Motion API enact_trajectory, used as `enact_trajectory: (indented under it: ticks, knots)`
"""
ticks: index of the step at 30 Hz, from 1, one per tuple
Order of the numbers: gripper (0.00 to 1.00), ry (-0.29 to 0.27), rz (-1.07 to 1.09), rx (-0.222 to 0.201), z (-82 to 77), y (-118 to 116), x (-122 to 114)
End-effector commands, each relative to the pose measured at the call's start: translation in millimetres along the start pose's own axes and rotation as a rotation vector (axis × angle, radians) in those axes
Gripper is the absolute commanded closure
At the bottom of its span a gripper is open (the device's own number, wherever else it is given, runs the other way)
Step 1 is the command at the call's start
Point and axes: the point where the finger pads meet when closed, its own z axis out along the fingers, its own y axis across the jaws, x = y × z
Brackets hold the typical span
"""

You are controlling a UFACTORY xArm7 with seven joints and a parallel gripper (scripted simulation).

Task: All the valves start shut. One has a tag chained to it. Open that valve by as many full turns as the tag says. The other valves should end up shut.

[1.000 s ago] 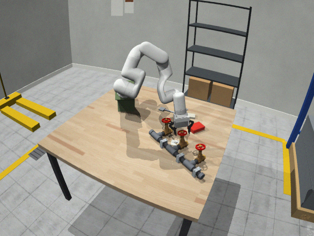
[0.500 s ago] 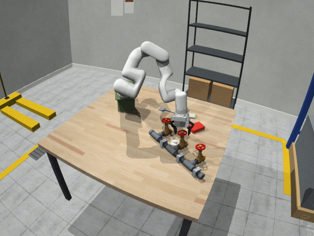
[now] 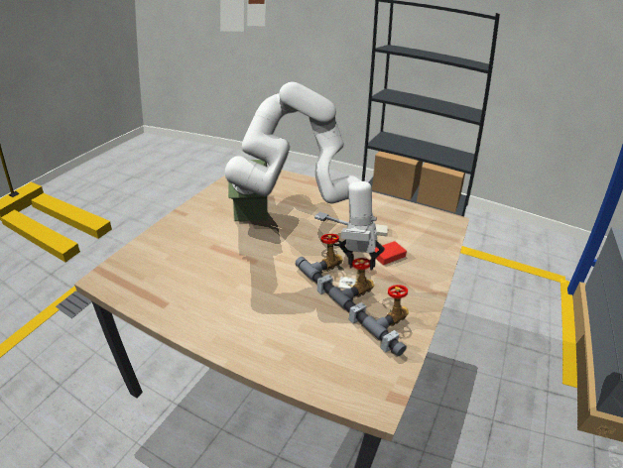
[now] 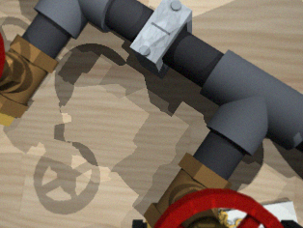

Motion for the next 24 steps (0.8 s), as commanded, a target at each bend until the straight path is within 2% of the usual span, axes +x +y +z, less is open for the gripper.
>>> enact_trajectory:
  ticks: [1, 17, 24]
  knots:
    - [1.00, -0.001, 0.001, 0.003, -1.0, -1.4, -0.2]
    - [1.00, -0.001, -0.004, 0.003, -1.0, -1.4, -0.2]
    - [1.00, -0.001, -0.078, 0.003, -1.0, -1.4, -0.2]
